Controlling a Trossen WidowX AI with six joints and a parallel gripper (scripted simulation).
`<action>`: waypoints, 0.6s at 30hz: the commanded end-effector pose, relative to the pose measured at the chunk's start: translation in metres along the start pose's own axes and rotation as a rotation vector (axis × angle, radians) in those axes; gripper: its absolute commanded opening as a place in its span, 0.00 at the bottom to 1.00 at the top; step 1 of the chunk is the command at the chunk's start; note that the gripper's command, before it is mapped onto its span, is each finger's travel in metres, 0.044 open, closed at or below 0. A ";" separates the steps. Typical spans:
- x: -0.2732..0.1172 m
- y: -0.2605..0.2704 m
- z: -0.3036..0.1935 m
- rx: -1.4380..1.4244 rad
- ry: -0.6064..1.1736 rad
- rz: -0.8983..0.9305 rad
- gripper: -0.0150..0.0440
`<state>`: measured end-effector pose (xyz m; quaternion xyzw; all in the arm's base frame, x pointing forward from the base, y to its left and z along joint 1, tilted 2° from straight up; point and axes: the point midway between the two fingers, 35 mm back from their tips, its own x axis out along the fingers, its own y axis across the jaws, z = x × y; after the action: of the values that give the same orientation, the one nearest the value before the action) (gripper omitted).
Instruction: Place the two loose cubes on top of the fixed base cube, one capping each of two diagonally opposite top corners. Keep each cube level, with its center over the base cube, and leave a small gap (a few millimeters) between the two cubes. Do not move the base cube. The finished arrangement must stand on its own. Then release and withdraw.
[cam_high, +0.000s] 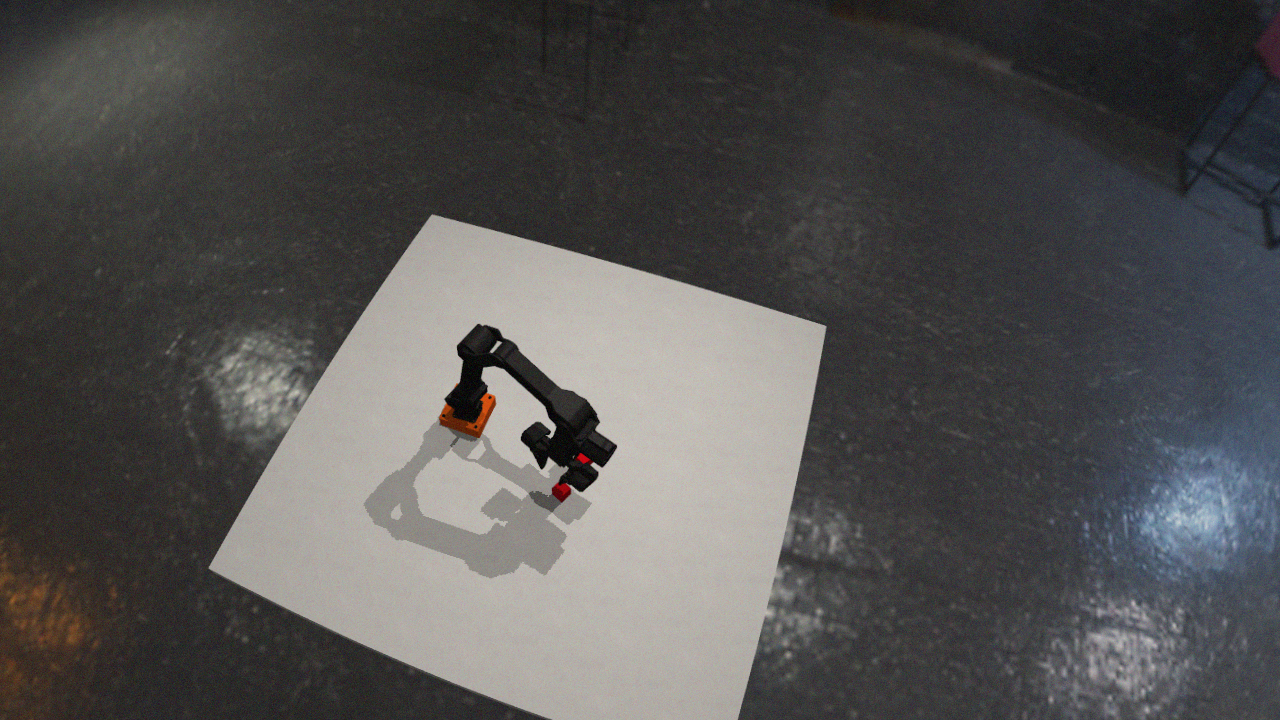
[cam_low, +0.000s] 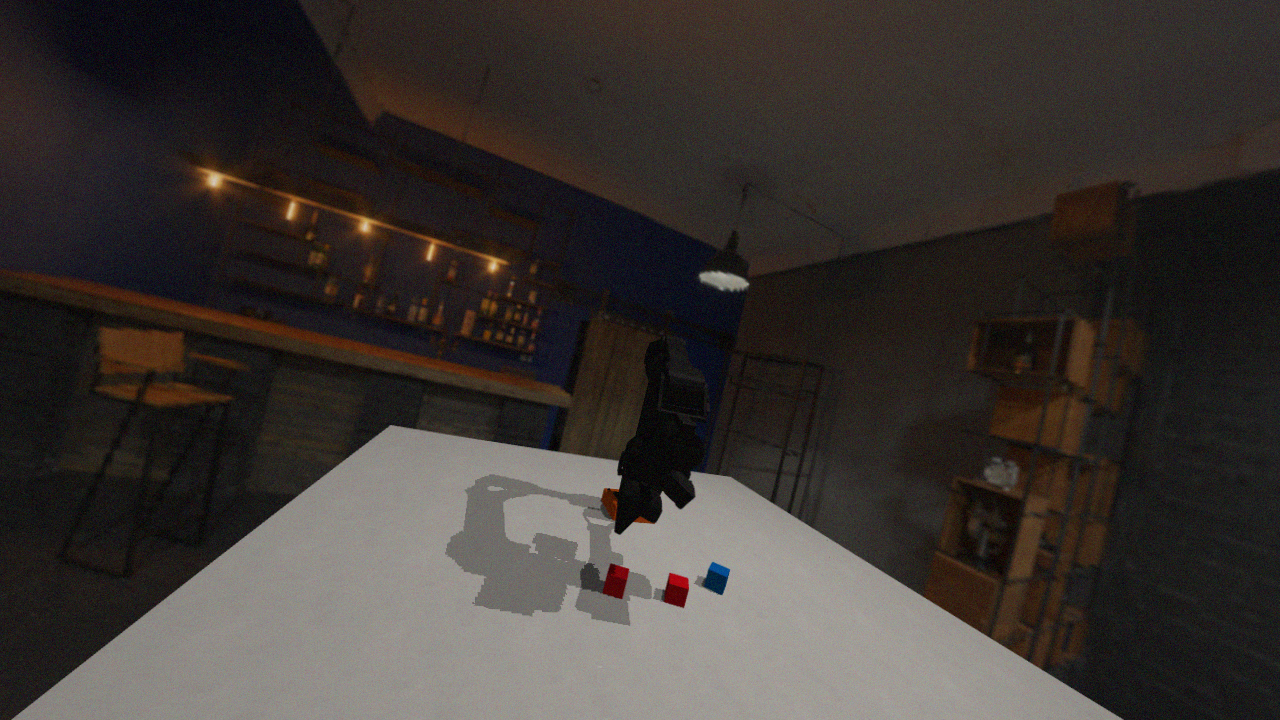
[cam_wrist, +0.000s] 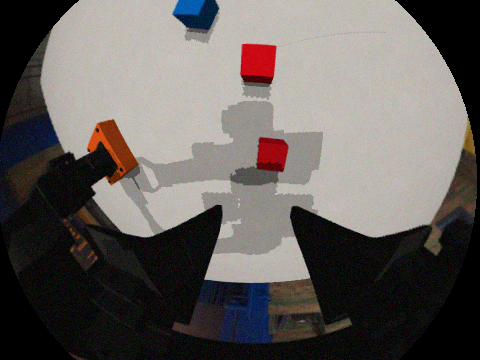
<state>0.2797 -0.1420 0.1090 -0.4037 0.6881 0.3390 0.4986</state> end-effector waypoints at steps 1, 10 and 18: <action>-0.021 -0.002 0.043 0.045 -0.101 -0.056 0.70; -0.050 0.009 0.104 0.092 -0.253 -0.083 0.70; -0.012 0.004 0.114 0.092 -0.253 -0.083 0.70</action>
<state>0.3273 -0.0393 0.1119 -0.3684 0.6133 0.3309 0.6153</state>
